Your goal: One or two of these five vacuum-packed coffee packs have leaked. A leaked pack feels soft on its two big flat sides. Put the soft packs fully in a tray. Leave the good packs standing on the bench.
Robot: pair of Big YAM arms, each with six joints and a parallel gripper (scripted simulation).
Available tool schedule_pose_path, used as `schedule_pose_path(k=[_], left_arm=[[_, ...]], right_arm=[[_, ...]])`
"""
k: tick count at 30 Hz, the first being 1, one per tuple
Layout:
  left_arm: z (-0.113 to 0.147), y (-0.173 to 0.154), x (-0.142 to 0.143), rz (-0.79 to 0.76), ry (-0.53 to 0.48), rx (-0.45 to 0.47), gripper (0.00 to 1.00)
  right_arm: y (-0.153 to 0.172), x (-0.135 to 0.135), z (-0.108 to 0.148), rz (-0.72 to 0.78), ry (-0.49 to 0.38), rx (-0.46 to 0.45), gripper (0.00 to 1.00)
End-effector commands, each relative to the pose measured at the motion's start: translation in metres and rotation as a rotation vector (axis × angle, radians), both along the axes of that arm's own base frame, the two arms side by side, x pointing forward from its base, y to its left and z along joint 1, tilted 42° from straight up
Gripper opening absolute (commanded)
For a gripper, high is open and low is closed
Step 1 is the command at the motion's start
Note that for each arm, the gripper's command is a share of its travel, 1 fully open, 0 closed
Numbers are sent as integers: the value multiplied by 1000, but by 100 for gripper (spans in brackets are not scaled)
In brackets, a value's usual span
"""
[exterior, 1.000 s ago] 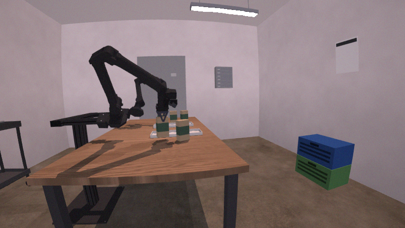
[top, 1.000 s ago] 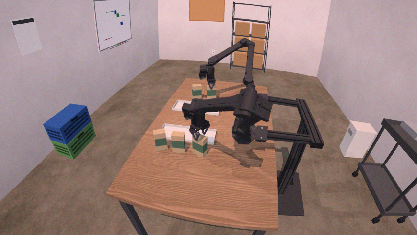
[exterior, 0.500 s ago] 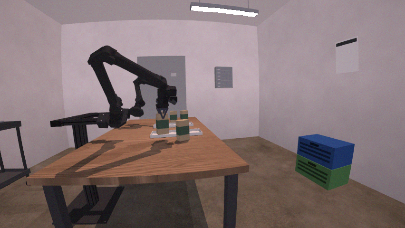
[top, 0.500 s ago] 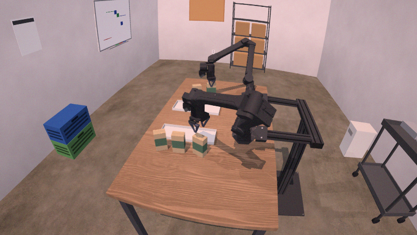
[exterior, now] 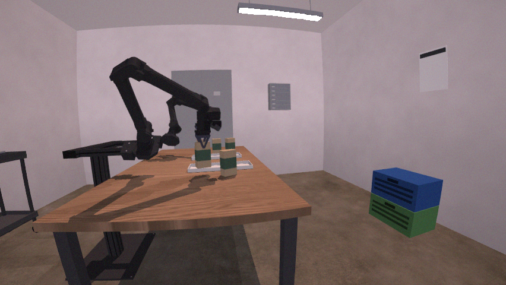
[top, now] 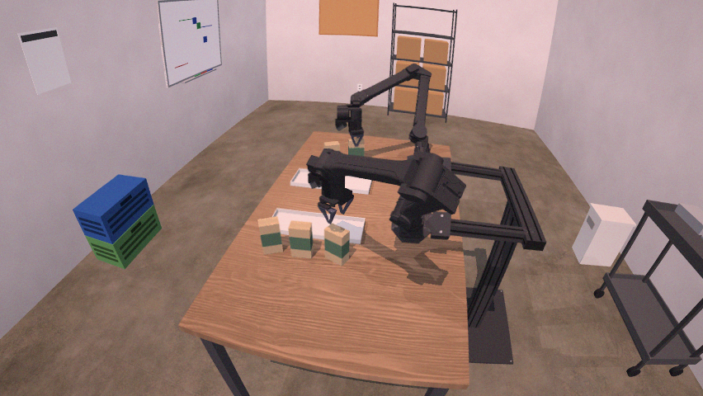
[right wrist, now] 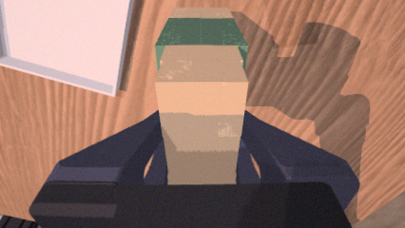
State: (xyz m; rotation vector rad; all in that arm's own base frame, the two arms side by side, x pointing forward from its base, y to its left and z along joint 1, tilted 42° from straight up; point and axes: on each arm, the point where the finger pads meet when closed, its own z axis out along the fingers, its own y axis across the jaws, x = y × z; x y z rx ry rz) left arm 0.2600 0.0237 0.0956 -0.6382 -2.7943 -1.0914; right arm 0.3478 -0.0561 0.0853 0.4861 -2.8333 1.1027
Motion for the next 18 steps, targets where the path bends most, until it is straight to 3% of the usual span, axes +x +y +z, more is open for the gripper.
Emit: schedule_pose_path(k=[1,18], left_arm=[[6,-3,8,12,-27,-7,76],[6,-3,8,12,-27,-7,76]], right_arm=[[15,22,23,22,-79,16,23],[18,23,15,20,-66,15,23]])
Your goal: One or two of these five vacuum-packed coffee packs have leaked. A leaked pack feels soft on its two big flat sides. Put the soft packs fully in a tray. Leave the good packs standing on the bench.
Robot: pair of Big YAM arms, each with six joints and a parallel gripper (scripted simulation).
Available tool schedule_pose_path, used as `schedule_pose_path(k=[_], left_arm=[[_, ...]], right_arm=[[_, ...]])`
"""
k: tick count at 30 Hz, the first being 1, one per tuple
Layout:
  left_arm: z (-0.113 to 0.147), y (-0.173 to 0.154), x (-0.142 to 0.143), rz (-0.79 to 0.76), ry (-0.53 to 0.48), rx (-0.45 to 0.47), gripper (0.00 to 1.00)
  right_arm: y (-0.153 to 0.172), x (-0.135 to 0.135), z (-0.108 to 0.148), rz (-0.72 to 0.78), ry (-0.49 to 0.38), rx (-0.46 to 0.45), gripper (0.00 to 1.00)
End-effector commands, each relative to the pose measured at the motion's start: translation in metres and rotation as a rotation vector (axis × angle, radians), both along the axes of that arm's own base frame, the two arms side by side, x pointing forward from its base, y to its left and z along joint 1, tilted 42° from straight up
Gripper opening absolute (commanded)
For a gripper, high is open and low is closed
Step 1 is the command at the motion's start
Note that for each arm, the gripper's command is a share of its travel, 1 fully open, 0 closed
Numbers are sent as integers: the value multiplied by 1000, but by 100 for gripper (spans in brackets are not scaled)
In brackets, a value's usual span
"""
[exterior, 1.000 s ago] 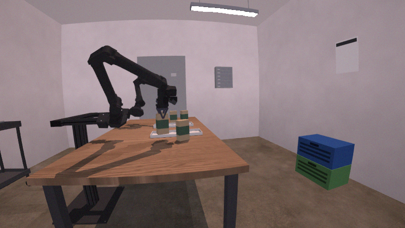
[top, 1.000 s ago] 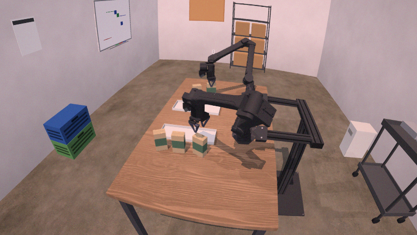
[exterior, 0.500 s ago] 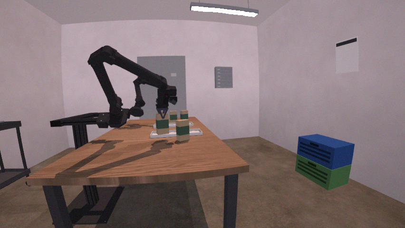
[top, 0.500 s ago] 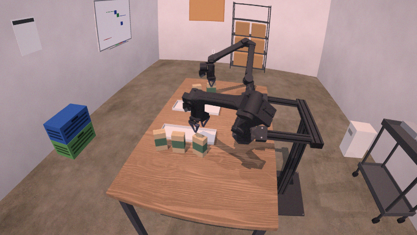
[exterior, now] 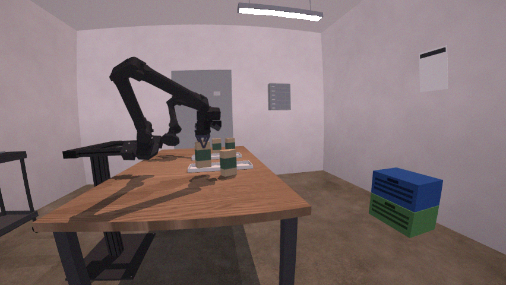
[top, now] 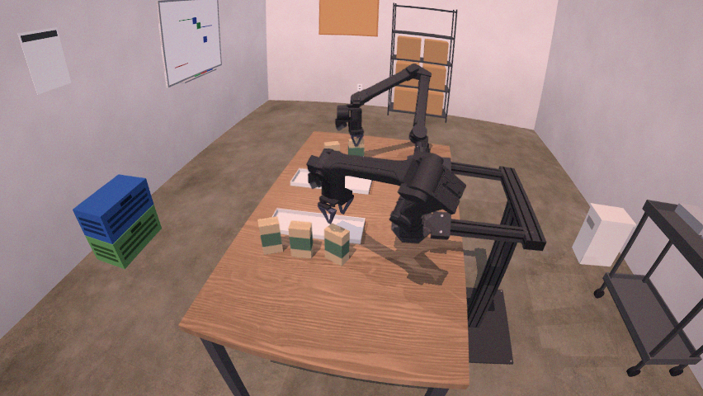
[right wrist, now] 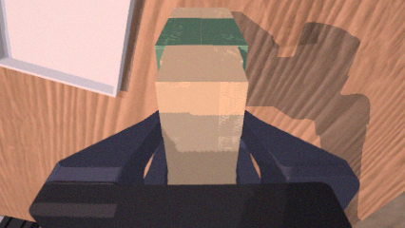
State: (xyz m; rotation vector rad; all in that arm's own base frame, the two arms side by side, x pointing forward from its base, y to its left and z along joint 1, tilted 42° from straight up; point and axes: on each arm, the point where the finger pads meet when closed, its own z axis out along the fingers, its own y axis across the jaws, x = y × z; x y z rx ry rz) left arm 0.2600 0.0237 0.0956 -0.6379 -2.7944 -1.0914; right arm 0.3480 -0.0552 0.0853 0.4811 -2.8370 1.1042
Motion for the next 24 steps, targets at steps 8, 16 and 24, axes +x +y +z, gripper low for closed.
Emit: schedule_pose_path(k=[8,16,24], left_arm=[[6,-3,8,11,-27,-7,76],[6,-3,8,11,-27,-7,76],[6,-3,8,11,-27,-7,76]], right_arm=[[43,26,-12,22,-58,17,23],[65,27,-31,23,-57,18,23],[88,29,-51,23,-55,21,23]])
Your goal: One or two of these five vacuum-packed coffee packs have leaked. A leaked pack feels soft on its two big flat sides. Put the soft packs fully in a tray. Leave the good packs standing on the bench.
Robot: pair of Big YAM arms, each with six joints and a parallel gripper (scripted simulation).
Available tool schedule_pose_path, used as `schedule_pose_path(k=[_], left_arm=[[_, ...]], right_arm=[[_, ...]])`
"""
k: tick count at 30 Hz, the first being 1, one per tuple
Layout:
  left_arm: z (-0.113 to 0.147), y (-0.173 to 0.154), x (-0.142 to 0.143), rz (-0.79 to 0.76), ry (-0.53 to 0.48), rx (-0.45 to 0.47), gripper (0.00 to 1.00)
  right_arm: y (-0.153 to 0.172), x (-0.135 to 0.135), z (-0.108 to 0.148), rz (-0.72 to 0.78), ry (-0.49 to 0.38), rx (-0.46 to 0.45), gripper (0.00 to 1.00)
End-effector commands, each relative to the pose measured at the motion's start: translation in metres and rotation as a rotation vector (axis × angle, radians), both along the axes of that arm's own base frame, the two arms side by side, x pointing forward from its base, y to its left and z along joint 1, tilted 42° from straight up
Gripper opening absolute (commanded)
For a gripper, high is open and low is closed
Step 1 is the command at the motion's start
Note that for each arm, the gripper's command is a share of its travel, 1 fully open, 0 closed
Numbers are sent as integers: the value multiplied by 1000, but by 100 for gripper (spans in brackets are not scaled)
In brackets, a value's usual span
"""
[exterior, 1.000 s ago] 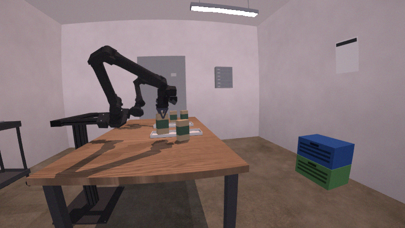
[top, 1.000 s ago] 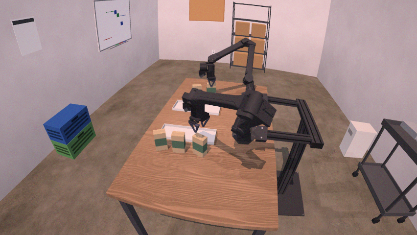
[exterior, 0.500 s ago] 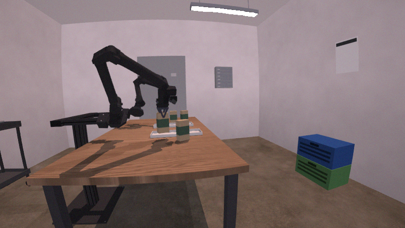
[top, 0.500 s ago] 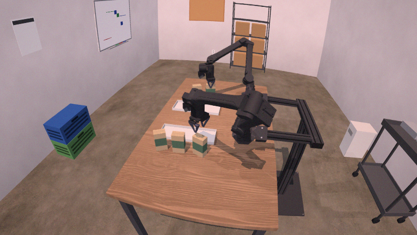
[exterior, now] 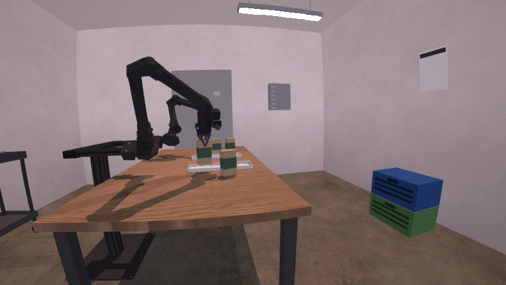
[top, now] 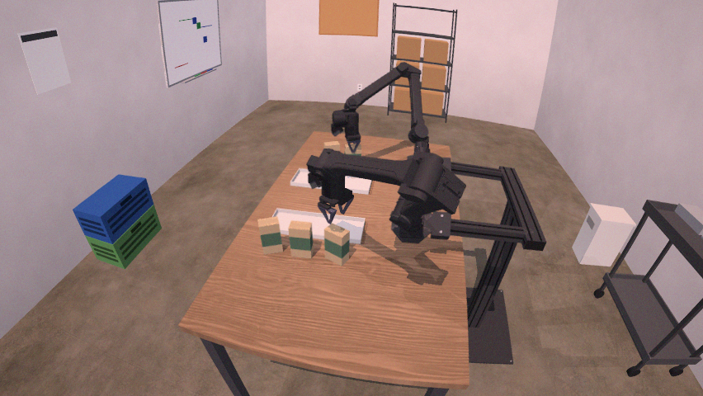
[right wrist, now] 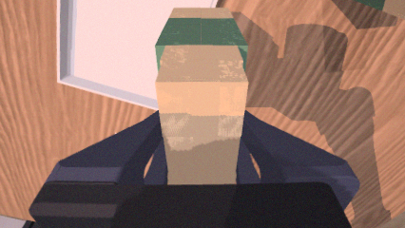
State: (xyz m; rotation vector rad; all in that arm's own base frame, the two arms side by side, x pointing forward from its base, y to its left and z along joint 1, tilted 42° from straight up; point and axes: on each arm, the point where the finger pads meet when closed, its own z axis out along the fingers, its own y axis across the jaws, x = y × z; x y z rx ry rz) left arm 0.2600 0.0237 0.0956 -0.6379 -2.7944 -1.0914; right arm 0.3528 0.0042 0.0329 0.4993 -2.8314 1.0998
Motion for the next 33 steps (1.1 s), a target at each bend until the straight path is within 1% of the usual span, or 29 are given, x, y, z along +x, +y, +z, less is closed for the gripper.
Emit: schedule_pose_path(k=[1,8,10,18,21,22,33], left_arm=[[6,-3,8,11,-27,-7,76],[6,-3,8,11,-27,-7,76],[6,-3,8,11,-27,-7,76],[6,-3,8,11,-27,-7,76],[6,-3,8,11,-27,-7,76],[6,-3,8,11,-27,-7,76],[6,-3,8,11,-27,-7,76]], right_arm=[[31,24,-1,13,-63,21,23],[54,25,-21,13,-63,22,23],[54,25,-21,13,-63,22,23],[77,27,-42,13,-62,24,23],[77,27,-38,14,-65,23,23],[79,29,-30,13,-86,34,23],[79,30,-30,16,-84,33,23]])
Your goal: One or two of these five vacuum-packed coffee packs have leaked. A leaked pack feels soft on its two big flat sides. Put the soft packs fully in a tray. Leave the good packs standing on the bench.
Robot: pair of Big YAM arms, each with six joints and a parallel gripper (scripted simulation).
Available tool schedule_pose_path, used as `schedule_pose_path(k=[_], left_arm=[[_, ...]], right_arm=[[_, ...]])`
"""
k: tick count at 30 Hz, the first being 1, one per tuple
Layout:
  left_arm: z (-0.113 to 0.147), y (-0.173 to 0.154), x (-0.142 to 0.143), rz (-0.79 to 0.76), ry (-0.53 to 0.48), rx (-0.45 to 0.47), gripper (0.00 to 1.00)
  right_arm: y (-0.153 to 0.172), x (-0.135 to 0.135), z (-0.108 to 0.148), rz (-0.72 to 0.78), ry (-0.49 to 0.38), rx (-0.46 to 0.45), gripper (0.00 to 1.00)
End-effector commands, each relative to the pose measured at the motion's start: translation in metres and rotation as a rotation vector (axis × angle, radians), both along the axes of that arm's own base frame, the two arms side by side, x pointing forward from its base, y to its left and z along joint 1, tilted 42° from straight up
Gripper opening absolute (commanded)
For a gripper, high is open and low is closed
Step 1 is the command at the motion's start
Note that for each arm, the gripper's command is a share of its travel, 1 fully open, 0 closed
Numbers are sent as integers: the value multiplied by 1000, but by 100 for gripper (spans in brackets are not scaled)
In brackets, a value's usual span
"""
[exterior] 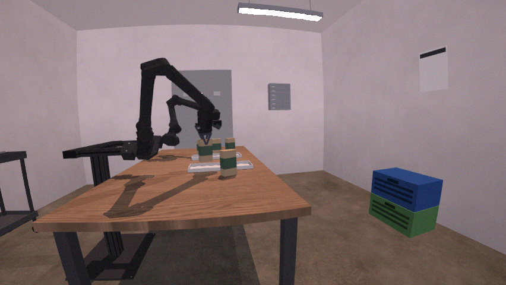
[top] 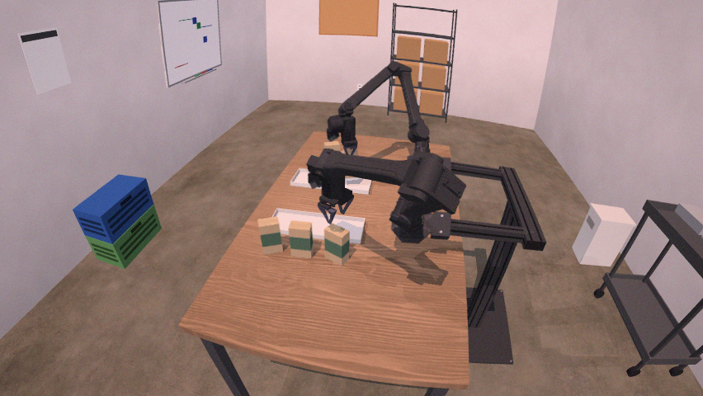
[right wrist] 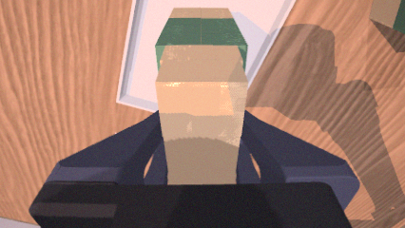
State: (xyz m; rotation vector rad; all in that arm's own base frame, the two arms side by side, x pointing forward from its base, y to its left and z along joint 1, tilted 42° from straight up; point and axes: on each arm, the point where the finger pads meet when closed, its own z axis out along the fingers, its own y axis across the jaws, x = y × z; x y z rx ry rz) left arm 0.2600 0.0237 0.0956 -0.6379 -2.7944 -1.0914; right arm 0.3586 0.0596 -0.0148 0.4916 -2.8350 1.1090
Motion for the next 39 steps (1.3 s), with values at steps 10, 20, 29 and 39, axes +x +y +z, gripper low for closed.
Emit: schedule_pose_path(k=[10,20,29,39], left_arm=[[6,-3,8,11,-27,-7,76],[6,-3,8,11,-27,-7,76],[6,-3,8,11,-27,-7,76],[6,-3,8,11,-27,-7,76]], right_arm=[[23,24,18,20,-76,37,23],[23,24,18,20,-76,37,23],[10,24,9,10,-58,29,23],[-10,9,-8,2,-25,11,23]])
